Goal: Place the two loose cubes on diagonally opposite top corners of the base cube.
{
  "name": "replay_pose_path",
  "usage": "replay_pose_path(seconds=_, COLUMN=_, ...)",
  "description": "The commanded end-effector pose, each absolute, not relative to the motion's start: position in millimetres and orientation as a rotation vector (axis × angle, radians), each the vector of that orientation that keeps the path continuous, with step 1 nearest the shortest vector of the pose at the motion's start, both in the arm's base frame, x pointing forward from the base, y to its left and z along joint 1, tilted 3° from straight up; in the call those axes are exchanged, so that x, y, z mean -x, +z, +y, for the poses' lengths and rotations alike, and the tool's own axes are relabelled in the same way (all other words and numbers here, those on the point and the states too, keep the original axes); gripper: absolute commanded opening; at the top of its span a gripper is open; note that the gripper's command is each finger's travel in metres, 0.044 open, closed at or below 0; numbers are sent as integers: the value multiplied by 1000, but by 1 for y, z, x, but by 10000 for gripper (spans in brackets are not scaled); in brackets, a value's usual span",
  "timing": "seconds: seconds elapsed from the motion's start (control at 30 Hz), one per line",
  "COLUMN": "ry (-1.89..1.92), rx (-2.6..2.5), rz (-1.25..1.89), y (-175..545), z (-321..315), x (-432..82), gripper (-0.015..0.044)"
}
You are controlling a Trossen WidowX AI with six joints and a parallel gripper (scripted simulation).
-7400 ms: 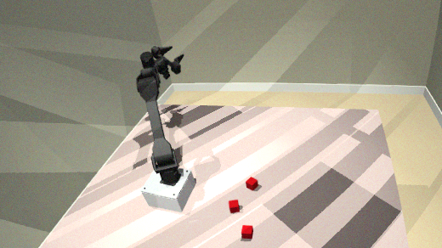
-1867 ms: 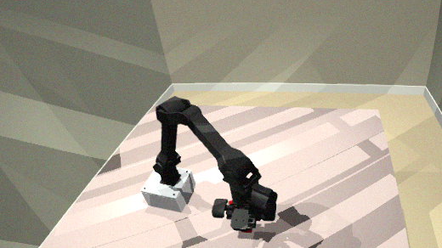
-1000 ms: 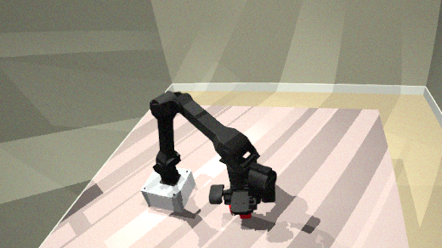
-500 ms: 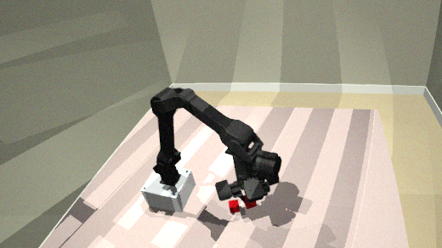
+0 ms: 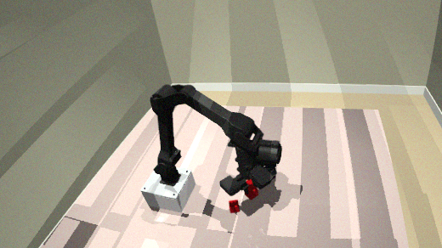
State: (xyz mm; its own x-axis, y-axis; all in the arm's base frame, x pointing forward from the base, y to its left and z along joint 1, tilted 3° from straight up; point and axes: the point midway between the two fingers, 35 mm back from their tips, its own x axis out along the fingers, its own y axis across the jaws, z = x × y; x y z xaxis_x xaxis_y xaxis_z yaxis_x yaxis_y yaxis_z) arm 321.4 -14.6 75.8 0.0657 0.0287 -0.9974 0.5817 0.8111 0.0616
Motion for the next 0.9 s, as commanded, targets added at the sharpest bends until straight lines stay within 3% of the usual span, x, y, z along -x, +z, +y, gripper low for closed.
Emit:
replay_pose_path(seconds=0.0, ry=-385, rx=-451, rz=1472, y=74, z=-5, x=-318, gripper=105)
replay_pose_path(seconds=0.87, ry=91, rx=46, rz=1503, y=59, z=65, x=-288, gripper=105)
